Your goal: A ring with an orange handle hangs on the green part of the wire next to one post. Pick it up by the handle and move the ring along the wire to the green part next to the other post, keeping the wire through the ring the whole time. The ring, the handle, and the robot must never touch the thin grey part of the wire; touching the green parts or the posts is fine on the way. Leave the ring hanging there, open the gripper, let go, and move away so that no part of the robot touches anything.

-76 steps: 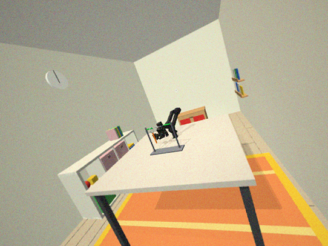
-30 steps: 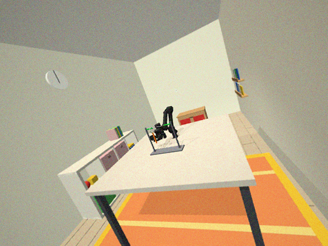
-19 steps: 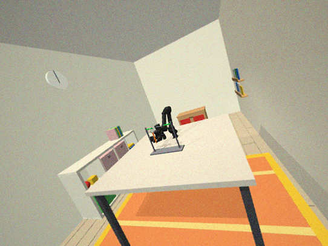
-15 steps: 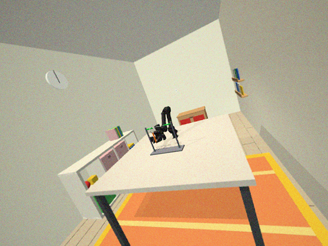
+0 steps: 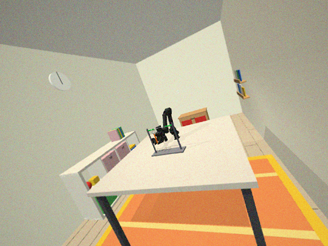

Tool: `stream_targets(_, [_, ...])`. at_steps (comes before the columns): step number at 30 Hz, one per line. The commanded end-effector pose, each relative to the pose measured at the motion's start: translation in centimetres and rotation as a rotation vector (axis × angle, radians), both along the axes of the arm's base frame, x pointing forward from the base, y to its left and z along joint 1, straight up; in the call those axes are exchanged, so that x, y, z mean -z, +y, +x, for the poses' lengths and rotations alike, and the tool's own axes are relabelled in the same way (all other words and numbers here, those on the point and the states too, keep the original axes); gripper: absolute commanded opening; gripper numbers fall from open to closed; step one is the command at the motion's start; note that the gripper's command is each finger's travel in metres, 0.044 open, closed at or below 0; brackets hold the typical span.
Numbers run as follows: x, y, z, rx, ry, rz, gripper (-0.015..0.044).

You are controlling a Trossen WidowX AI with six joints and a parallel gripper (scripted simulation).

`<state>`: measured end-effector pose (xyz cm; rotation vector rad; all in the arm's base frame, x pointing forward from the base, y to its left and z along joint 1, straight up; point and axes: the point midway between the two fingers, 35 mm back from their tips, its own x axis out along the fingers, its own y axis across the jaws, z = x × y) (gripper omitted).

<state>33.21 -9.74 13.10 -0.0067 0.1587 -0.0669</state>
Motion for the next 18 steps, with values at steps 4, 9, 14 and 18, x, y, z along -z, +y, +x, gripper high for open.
stream_targets(4, [-0.05,-0.06,0.03,0.005,-0.002,0.005,0.016])
stream_targets(9, [0.0,0.0,0.01,0.0,0.0,0.0,0.0107])
stream_targets(14, [0.0,0.0,0.01,0.0,0.0,0.0,-0.0024])
stream_targets(18, [0.0,0.0,0.01,0.0,0.0,0.0,-0.0129])
